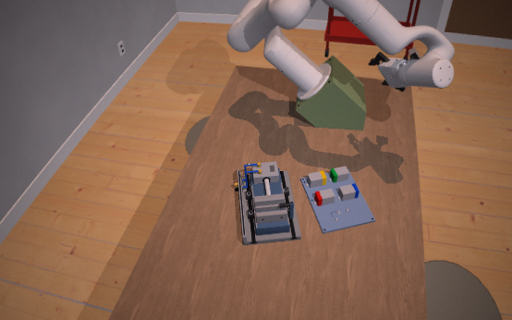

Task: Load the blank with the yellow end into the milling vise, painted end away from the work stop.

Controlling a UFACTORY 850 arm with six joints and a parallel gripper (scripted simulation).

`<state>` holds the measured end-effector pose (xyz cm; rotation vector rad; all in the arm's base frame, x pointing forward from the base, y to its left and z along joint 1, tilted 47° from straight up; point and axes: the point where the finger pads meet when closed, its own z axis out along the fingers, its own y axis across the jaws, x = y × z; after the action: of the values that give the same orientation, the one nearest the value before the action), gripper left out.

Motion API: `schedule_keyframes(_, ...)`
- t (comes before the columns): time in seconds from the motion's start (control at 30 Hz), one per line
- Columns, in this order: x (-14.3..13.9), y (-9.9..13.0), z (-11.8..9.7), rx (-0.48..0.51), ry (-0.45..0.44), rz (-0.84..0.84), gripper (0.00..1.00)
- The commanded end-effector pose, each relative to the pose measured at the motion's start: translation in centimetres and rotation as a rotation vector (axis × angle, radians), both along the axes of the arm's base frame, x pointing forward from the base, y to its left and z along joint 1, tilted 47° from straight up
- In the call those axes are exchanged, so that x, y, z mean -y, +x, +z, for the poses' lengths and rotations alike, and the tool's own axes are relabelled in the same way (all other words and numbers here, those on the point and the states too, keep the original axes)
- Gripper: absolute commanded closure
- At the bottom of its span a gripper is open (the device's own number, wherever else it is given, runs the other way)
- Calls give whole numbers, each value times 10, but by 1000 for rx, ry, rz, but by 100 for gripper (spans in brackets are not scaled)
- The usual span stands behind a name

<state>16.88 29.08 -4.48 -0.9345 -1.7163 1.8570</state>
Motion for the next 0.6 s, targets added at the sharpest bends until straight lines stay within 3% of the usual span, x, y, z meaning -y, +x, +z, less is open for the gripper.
schedule_keyframes(0.0,-1,0,0,1,2,0,0)
schedule_keyframes(0.53,-1,0,0,1,2,0,0)
schedule_keyframes(0.57,-1,0,0,1,2,0,60)
